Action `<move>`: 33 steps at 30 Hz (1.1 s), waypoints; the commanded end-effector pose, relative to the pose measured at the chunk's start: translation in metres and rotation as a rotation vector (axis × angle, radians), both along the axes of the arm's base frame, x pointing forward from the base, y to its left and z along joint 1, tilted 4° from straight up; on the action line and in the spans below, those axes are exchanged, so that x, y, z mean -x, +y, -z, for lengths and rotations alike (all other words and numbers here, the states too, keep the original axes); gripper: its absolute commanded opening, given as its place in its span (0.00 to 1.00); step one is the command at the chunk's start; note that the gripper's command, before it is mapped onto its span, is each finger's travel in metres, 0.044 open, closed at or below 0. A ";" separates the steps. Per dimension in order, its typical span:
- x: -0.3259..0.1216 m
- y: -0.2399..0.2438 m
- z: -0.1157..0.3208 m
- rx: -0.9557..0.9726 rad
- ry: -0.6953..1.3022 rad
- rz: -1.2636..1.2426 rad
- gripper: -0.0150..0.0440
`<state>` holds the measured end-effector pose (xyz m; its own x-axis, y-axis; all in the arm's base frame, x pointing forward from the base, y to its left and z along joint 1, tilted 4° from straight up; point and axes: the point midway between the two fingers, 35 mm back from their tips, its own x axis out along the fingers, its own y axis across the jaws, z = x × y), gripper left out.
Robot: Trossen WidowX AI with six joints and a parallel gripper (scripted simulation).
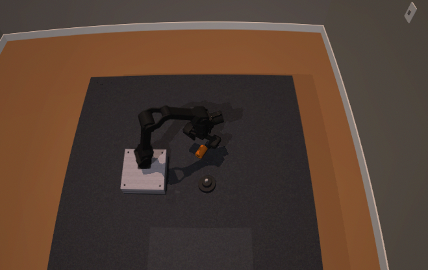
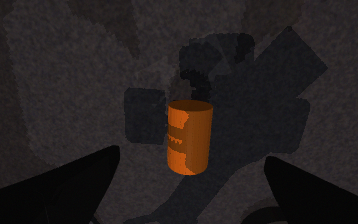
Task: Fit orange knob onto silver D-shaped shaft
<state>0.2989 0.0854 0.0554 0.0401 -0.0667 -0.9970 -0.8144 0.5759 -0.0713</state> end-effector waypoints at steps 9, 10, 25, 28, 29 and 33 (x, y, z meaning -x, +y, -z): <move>-0.002 0.000 0.024 -0.005 -0.001 -0.021 1.00; -0.002 0.000 0.024 -0.005 -0.001 -0.021 1.00; -0.004 -0.001 0.049 -0.005 -0.001 -0.021 1.00; -0.004 -0.002 0.054 -0.005 -0.001 -0.021 1.00; -0.004 -0.002 0.055 -0.005 -0.001 -0.021 1.00; -0.004 -0.002 0.062 -0.005 -0.001 -0.021 1.00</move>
